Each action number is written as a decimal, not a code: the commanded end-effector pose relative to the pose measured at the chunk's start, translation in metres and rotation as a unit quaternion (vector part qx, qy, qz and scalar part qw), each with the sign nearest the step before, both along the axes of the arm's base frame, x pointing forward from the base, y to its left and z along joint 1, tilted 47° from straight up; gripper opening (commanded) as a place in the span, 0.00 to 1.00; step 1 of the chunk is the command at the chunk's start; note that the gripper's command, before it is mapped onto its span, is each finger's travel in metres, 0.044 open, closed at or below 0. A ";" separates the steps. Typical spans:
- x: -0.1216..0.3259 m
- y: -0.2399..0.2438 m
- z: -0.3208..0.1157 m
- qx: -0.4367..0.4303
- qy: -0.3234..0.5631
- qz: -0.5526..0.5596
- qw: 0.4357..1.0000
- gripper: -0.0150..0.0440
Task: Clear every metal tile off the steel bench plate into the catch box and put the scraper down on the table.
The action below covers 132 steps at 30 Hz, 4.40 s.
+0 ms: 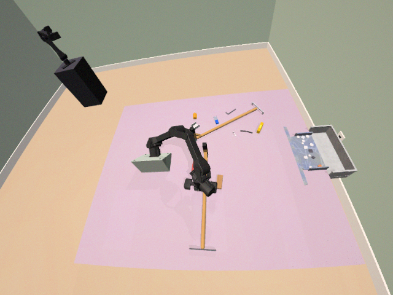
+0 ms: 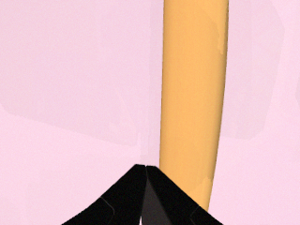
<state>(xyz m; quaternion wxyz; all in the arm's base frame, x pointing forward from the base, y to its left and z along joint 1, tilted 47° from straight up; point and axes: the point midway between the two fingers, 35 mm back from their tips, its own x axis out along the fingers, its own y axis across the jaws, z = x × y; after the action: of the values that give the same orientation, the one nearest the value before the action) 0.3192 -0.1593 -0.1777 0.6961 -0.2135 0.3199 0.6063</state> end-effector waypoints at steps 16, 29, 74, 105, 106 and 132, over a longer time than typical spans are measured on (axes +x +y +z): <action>0.020 0.004 -0.005 0.005 0.001 0.001 1.000 0.25; 0.033 0.004 -0.005 0.006 0.001 0.002 1.000 0.25; 0.029 -0.076 0.072 -0.006 0.022 -0.036 0.999 0.25; 0.013 -0.092 0.085 0.018 0.263 -0.330 0.907 0.25; 0.012 -0.093 0.086 0.019 0.270 -0.338 0.901 0.25; -0.004 -0.103 0.097 0.057 0.437 -0.547 0.712 0.25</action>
<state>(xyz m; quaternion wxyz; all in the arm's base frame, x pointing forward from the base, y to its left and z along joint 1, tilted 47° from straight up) 0.3181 -0.2603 -0.0838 0.7102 0.2995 0.6072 0.1930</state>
